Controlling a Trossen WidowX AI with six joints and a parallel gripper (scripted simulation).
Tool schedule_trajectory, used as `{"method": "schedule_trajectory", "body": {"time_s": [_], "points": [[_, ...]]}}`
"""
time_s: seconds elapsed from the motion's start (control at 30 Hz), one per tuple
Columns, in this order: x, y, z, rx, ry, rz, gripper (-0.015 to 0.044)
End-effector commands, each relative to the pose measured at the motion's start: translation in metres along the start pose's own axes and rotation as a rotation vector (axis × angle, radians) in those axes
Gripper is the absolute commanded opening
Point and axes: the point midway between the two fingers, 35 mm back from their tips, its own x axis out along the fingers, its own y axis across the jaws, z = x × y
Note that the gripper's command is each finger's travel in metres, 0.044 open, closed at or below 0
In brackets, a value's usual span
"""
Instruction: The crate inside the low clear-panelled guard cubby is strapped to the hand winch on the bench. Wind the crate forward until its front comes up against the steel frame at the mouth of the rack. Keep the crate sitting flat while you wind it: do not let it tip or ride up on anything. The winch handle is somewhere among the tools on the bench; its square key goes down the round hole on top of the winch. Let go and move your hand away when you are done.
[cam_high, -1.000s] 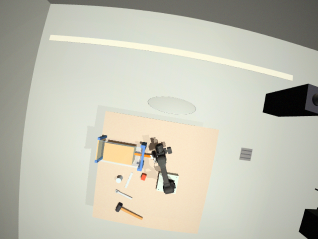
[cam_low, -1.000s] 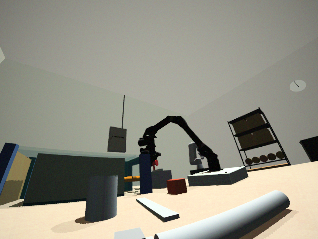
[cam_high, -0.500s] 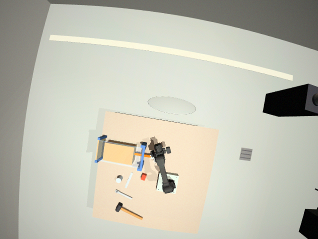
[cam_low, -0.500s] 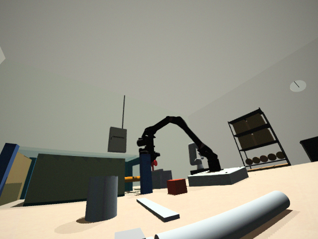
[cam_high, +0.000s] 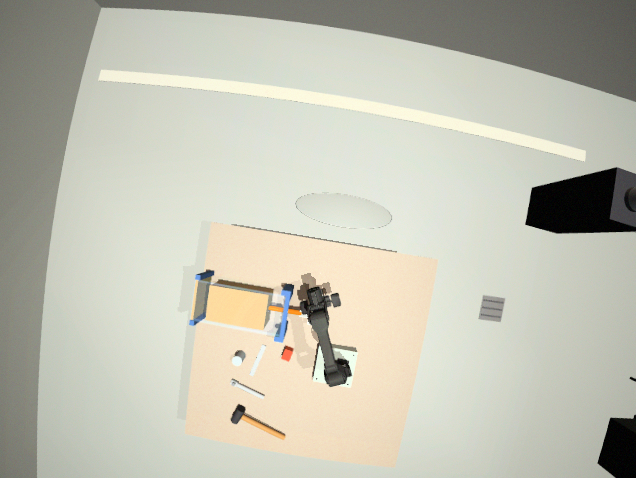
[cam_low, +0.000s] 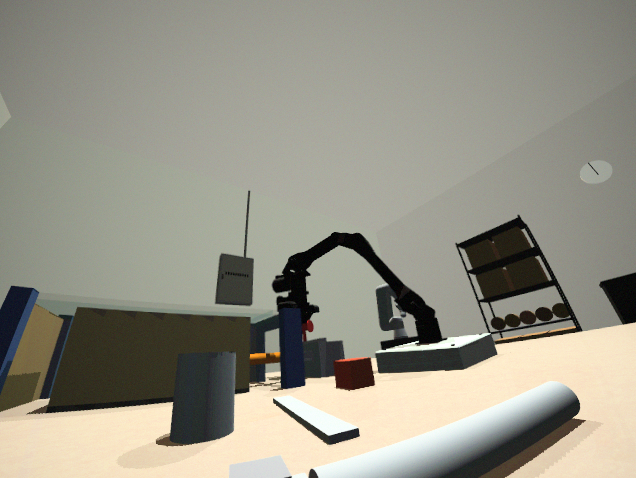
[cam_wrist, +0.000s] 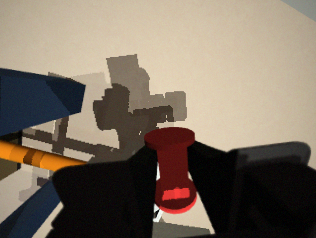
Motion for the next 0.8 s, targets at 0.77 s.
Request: {"method": "schedule_trajectory", "body": {"time_s": [0.77], "points": [[0.0096,0.0315,-0.0031,-0.041,0.033,0.053,0.0000]]}}
